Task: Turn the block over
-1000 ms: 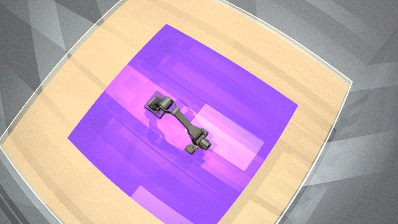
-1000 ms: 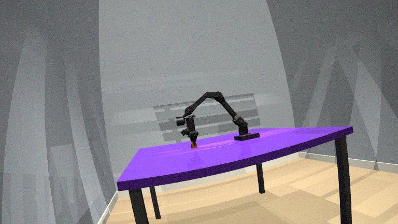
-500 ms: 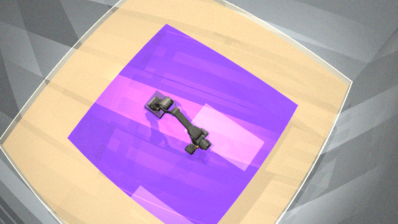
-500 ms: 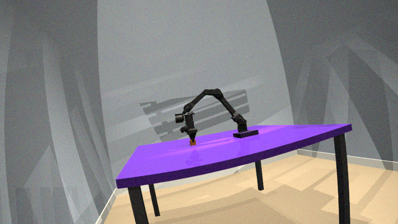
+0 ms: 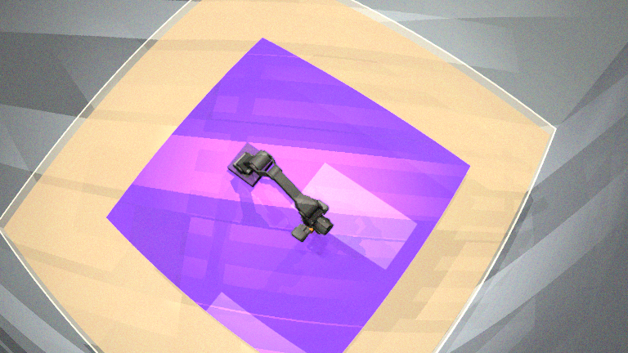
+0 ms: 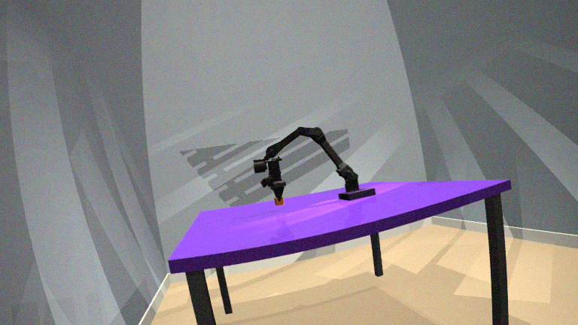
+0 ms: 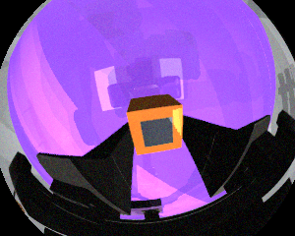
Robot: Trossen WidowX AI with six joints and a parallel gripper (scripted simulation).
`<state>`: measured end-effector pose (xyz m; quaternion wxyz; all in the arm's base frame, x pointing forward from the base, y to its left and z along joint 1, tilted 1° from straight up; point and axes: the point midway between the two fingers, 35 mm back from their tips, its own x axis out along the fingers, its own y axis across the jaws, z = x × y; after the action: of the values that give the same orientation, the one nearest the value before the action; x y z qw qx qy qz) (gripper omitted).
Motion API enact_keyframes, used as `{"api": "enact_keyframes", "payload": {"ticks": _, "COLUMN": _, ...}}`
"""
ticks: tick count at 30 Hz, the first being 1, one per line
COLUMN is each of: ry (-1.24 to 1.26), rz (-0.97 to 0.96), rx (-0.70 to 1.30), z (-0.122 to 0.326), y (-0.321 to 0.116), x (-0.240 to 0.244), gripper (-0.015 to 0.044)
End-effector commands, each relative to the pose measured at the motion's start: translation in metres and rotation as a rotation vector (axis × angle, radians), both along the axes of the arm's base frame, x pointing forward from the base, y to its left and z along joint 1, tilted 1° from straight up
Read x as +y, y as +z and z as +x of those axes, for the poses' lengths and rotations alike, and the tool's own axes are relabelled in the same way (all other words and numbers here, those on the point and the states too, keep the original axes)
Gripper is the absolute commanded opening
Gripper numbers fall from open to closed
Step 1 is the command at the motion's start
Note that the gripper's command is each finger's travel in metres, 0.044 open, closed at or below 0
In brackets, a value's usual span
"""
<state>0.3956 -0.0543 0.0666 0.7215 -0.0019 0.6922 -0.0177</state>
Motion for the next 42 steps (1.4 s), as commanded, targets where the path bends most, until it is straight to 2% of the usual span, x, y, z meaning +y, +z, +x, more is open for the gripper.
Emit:
{"api": "enact_keyframes", "payload": {"ticks": 1, "ry": 0.001, "rz": -0.001, "rx": -0.029, "z": 0.001, "y": 0.0, "x": 0.0, "gripper": 0.0}}
{"api": "enact_keyframes", "payload": {"ticks": 34, "ry": 0.014, "rz": -0.011, "rx": -0.492, "z": -0.003, "y": -0.007, "x": 0.0, "gripper": 0.0}}
{"api": "enact_keyframes", "payload": {"ticks": 42, "ry": 0.015, "rz": -0.013, "rx": -0.552, "z": -0.001, "y": -0.013, "x": -0.001, "gripper": 0.0}}
